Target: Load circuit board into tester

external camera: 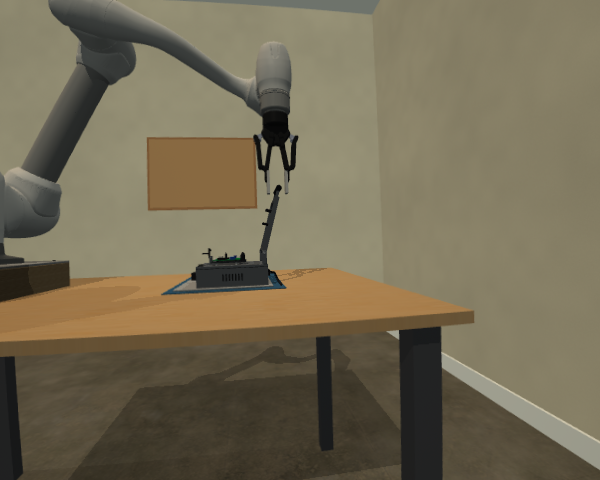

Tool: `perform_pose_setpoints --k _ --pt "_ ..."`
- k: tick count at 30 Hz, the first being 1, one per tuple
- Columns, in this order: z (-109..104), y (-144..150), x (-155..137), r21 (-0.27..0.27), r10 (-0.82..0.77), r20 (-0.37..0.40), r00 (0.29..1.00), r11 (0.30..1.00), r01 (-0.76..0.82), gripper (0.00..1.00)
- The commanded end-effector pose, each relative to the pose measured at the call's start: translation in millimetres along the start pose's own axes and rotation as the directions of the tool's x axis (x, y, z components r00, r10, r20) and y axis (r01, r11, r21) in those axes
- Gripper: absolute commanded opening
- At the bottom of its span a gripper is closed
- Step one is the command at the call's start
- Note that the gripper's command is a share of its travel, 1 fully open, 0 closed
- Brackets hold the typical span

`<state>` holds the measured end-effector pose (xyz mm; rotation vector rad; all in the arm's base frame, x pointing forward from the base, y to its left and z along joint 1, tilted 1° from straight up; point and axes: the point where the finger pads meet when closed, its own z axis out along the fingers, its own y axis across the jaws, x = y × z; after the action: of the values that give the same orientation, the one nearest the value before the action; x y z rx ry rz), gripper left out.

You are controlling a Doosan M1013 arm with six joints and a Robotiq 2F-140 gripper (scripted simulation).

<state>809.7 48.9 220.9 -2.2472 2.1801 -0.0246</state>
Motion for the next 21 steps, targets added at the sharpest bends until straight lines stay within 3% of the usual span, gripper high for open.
perform_pose_setpoints --k 1,7,8,21 --pt "2.5 0.2 -2.4 -0.001 0.003 0.004 1.000 1.000 -0.003 0.30" --pt "2.5 0.2 -2.4 -0.001 0.003 0.004 1.000 1.000 -0.003 0.30" --pt "2.5 0.2 -2.4 -0.001 0.003 0.004 1.000 1.000 -0.003 0.00" --pt "2.5 0.2 -2.4 -0.001 0.003 0.004 1.000 1.000 -0.003 0.00"
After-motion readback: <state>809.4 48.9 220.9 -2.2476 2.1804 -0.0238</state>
